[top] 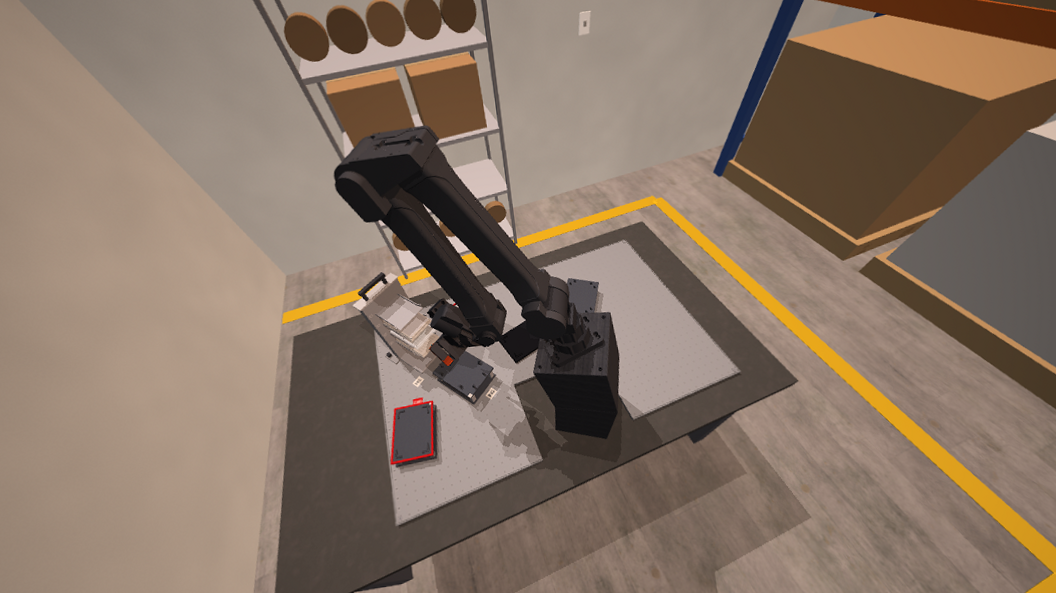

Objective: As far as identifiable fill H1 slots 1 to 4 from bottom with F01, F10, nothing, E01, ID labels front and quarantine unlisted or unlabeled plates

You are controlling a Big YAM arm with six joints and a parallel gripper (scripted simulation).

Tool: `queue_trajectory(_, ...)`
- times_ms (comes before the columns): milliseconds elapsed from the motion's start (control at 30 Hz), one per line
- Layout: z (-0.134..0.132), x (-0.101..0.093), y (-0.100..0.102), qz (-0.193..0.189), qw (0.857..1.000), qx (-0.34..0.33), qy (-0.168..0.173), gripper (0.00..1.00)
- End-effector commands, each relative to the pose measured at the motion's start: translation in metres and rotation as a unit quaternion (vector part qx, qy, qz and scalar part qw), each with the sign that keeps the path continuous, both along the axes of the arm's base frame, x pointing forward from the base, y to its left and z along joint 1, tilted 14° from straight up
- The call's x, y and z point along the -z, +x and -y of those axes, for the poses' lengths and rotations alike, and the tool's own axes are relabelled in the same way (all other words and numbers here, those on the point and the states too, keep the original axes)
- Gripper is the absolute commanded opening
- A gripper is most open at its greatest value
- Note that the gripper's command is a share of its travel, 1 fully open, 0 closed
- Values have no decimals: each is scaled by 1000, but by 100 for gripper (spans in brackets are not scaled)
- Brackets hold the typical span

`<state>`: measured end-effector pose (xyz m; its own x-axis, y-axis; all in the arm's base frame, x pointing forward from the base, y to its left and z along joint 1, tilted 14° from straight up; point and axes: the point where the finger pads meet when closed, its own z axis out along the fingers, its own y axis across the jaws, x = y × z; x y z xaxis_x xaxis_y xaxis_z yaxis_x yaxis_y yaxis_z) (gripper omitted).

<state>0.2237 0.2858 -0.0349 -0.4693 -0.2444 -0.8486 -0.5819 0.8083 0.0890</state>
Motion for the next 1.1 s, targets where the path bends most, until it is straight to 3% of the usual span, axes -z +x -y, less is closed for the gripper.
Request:
queue_trajectory(0, 5, -5, 0, -5, 1000, 9, 3, 100)
queue_trajectory(367, 9, -40, -6, -4, 1000, 4, 5, 100)
queue_trajectory(567, 9, -32, -7, -10, 1000, 4, -5, 100)
queue_trajectory(633, 6, -41, -3, 1, 1000, 3, 6, 100)
queue_trajectory(1067, 6, -41, -3, 1, 1000, 3, 6, 100)
